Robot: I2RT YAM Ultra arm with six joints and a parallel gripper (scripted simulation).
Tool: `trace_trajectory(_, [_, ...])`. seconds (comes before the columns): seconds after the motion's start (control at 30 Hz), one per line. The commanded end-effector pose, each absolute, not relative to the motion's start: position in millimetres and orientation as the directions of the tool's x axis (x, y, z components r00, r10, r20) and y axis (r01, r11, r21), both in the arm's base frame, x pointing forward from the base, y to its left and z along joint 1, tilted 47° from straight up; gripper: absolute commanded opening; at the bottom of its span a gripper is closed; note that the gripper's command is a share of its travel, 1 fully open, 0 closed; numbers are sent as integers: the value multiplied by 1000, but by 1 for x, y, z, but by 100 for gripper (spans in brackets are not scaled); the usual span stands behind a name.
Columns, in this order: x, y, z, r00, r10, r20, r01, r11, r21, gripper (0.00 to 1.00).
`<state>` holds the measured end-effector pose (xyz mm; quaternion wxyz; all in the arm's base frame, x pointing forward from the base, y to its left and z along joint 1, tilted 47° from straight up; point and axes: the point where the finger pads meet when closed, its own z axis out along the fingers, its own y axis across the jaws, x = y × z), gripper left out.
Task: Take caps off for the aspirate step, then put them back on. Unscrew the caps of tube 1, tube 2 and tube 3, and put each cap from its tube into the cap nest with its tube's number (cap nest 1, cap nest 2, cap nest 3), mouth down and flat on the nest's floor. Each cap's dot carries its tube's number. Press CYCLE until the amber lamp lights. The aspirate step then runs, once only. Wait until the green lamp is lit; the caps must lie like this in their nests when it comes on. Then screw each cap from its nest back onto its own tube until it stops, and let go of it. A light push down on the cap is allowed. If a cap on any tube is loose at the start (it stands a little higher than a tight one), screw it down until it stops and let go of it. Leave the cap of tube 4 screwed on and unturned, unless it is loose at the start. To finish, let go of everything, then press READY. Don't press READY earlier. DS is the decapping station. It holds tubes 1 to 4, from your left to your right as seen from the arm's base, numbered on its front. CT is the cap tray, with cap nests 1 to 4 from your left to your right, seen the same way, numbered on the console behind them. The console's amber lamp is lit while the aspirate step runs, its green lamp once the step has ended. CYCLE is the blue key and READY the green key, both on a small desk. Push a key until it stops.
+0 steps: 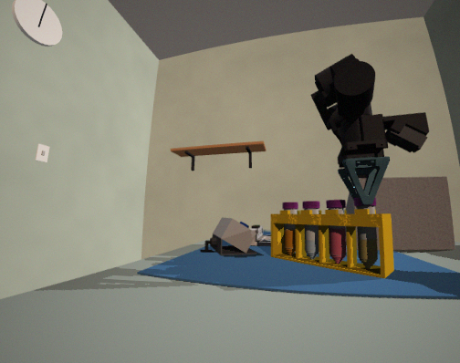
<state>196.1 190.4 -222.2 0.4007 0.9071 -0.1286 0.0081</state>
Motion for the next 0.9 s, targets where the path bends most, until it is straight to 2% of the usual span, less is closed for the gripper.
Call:
trace_trajectory(0.0, [198, 196, -220, 969, -220, 116, -235, -659, 715, 49])
trace_trajectory(0.17, [198, 196, -220, 969, -220, 116, -235, -659, 715, 49])
trace_trajectory(0.33, [198, 196, -220, 800, -459, 386, -595, -521, 613, 49])
trace_trajectory(0.4, [198, 196, -220, 737, -509, 445, -671, -473, 571, 49])
trace_trajectory(0.47, [198, 196, -220, 737, -509, 445, -671, -473, 571, 49])
trace_trajectory(0.63, [198, 196, -220, 493, -630, 600, -867, -292, 405, 49])
trace_trajectory(0.73, [198, 196, -220, 403, -656, 638, -912, -227, 342, 49])
trace_trajectory(0.77, [198, 196, -220, 325, -673, 664, -942, -171, 288, 49])
trace_trajectory(0.8, [198, 196, -220, 325, -673, 664, -942, -171, 288, 49])
trace_trajectory(0.87, [198, 196, -220, 180, -691, 700, -980, -68, 185, 49])
